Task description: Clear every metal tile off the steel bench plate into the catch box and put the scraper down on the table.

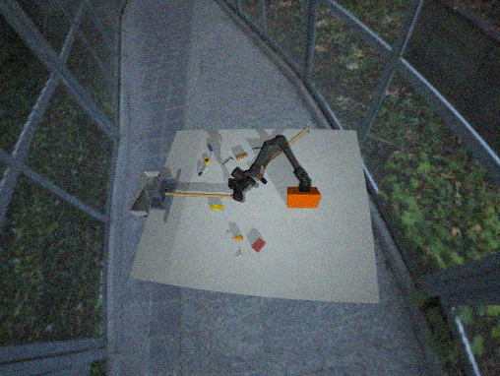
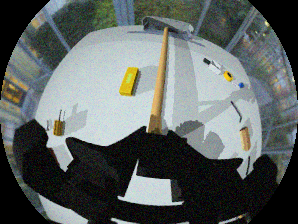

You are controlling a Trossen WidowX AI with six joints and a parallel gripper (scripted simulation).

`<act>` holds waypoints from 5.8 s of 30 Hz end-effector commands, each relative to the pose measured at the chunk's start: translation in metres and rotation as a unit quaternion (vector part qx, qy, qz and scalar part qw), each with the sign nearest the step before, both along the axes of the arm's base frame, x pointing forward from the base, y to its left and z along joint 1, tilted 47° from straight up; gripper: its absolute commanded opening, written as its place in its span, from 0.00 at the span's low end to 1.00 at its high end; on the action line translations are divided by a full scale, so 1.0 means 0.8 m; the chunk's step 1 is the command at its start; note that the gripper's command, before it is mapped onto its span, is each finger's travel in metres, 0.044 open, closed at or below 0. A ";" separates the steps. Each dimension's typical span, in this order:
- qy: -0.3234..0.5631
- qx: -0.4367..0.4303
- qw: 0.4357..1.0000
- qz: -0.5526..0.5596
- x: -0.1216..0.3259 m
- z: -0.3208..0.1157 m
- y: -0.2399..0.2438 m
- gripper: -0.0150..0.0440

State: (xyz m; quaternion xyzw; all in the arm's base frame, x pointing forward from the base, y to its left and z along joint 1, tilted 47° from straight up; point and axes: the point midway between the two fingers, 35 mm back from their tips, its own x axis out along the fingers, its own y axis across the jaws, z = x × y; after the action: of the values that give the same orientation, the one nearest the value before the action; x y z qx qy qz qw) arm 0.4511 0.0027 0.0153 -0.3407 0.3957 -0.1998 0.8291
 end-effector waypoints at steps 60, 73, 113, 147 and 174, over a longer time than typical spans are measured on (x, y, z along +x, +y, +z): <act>-0.009 0.001 1.000 0.007 -0.122 -0.002 0.000 0.25; -0.004 0.000 1.000 0.006 -0.128 -0.005 -0.003 0.25; -0.002 -0.001 1.000 0.005 -0.128 -0.006 -0.004 0.25; -0.003 0.001 1.000 0.000 -0.133 -0.004 -0.004 0.25; 0.001 0.006 1.000 -0.001 -0.134 -0.002 0.006 1.00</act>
State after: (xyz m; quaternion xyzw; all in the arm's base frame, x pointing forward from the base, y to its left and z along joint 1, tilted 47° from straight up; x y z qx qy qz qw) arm 0.3412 0.0005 0.0089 -0.3401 0.4031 -0.1976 0.8263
